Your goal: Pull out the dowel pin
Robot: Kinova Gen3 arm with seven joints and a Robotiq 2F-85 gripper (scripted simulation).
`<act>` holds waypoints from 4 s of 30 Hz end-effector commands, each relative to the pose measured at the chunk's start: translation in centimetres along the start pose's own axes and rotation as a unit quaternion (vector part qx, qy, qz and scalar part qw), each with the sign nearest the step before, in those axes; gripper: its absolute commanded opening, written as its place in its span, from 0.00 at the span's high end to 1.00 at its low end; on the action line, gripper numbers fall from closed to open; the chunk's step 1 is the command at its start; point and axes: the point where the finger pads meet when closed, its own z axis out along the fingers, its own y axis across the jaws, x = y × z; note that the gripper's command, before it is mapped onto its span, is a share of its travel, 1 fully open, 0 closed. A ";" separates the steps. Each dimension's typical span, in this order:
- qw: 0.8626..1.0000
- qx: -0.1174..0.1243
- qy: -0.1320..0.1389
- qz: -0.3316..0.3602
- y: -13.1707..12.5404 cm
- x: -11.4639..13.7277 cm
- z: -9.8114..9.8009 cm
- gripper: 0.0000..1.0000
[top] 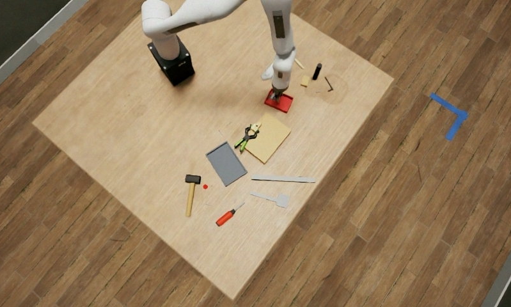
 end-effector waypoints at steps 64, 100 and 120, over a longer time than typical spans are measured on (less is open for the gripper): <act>1.000 -0.001 -0.001 0.000 0.2 0.0 -9.7 0.66; 1.000 -0.001 -0.001 0.000 0.2 0.0 -9.7 0.66; 1.000 -0.001 -0.001 0.000 0.2 0.0 -9.7 0.66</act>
